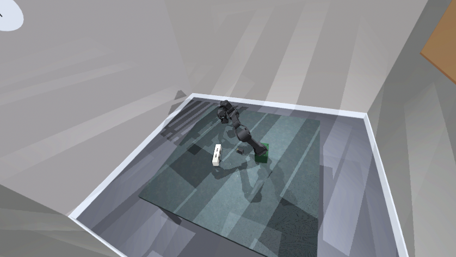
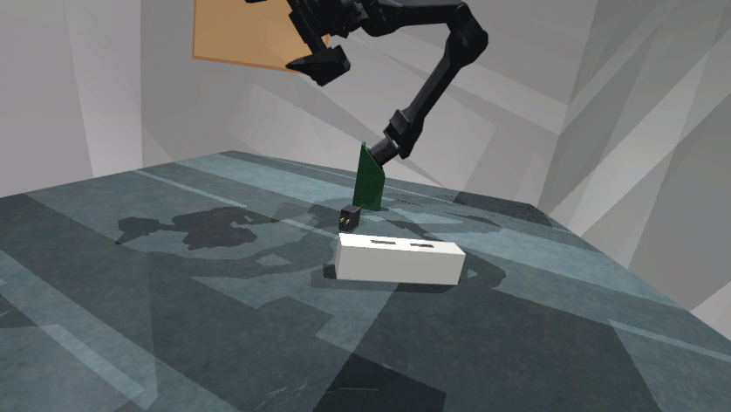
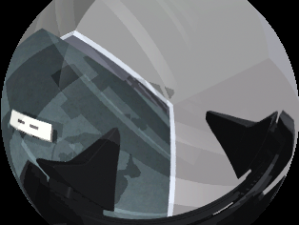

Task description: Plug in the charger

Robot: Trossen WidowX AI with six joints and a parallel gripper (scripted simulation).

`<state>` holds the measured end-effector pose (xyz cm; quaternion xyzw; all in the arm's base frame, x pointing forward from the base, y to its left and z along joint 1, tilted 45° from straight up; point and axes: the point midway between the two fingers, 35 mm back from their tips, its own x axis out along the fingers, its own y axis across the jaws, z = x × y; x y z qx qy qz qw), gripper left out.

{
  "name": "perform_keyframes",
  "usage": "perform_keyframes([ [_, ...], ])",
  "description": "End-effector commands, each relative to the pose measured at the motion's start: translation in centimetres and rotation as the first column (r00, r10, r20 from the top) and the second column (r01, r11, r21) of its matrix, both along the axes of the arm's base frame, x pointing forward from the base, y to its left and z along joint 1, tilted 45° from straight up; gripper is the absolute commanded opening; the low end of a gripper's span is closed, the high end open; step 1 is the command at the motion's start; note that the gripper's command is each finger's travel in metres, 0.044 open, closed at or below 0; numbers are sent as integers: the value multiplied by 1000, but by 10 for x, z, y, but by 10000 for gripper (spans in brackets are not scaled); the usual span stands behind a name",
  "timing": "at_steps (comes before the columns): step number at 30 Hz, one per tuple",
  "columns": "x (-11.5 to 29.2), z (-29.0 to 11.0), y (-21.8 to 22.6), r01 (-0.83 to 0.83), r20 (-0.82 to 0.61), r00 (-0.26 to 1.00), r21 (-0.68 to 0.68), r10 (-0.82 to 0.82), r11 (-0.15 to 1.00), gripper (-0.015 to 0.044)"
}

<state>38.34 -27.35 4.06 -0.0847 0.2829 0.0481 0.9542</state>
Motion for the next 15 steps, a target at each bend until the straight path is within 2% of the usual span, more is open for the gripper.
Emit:
perform_keyframes([
  [1,-8,-22,24,4,-90,996,105,5,994,440],
  [15,-55,-77,117,95,-423,900,427,106,899,440],
])
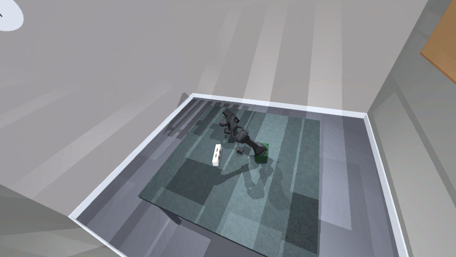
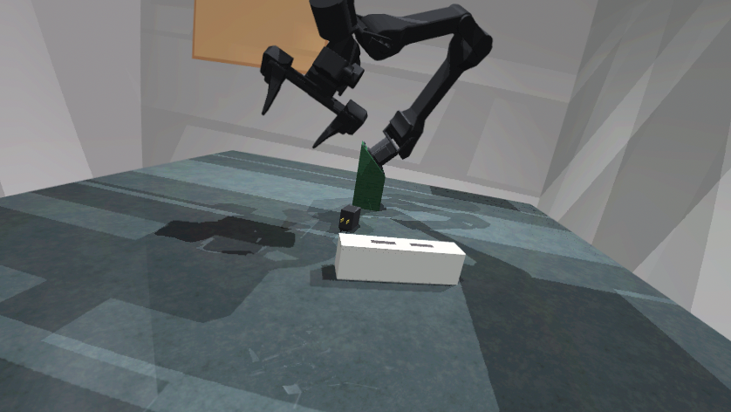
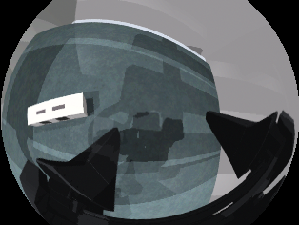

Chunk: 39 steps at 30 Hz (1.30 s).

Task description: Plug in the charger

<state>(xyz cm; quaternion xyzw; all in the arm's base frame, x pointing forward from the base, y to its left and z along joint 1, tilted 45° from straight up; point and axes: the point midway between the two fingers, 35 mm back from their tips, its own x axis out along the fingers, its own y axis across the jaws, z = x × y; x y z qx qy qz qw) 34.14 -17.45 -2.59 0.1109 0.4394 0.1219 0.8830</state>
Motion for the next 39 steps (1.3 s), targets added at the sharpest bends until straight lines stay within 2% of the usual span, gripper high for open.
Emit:
perform_keyframes([
  [1,-17,-13,25,4,-110,994,87,5,996,440],
  [11,-71,-29,92,49,-396,915,292,74,955,440],
  [22,-134,-20,154,152,-655,731,428,190,891,440],
  [39,-139,-26,171,166,-680,704,438,205,883,440],
])
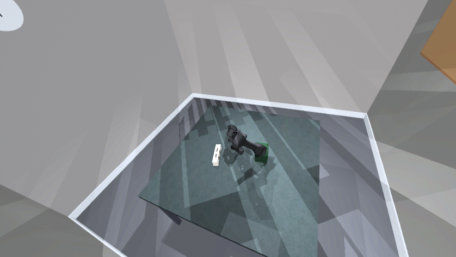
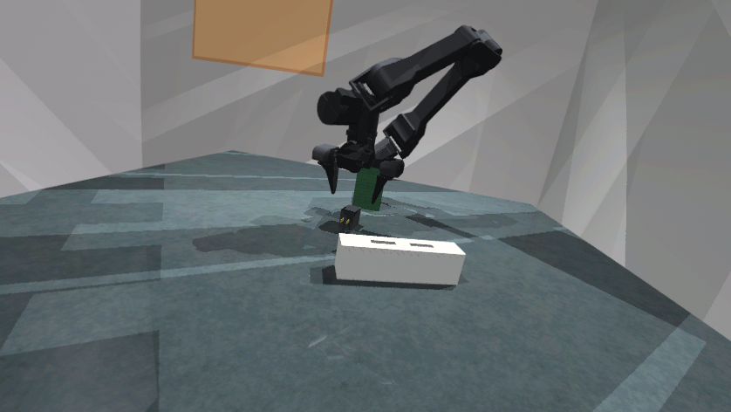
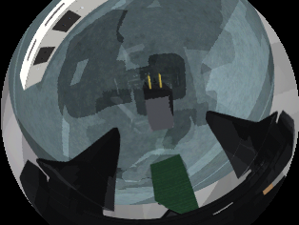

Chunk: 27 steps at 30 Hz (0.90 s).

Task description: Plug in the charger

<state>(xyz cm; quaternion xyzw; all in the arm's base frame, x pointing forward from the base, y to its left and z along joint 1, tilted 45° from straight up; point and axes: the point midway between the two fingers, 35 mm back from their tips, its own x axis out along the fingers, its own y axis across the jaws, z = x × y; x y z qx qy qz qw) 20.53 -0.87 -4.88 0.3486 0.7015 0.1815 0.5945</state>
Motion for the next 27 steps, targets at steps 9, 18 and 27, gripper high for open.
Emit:
perform_keyframes([
  [9,-2,-11,12,5,-11,1000,9,-5,1000,440],
  [18,-1,-22,22,5,-11,1000,9,-5,1000,440],
  [27,-1,-32,32,5,-11,1000,10,-5,1000,440],
])
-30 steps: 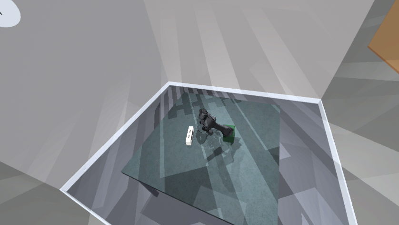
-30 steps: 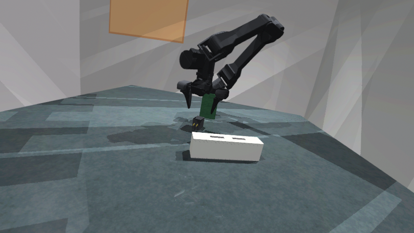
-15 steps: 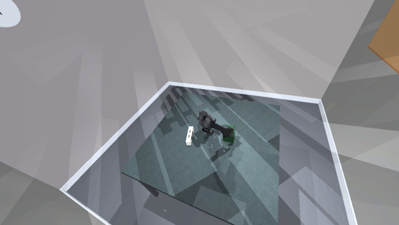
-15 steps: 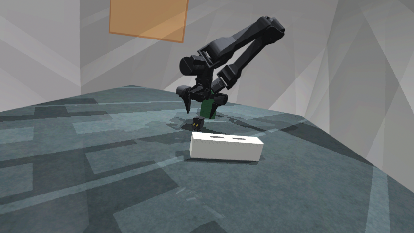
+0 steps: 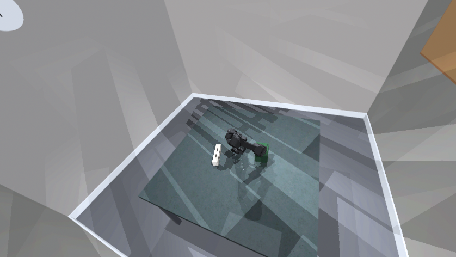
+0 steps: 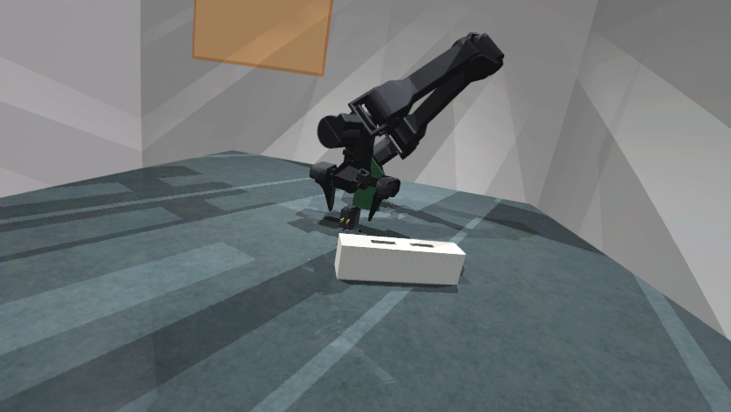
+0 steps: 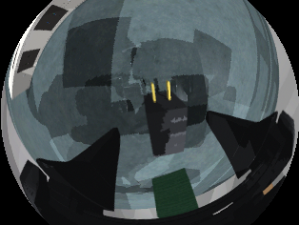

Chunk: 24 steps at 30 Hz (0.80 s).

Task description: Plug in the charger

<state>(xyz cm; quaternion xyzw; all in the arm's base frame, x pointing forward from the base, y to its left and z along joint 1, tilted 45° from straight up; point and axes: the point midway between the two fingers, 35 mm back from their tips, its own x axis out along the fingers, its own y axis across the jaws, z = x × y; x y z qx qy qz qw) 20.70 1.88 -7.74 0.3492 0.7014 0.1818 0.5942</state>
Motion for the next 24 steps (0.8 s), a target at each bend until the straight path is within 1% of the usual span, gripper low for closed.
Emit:
perform_keyframes([
  [1,-3,-4,6,4,-11,1000,9,-4,1000,440],
  [10,-4,-11,14,4,-11,1000,11,-4,1000,440],
  [22,-1,-10,11,-2,-2,1000,4,2,1000,125],
  [24,-1,-10,11,-2,-2,1000,4,2,1000,112],
])
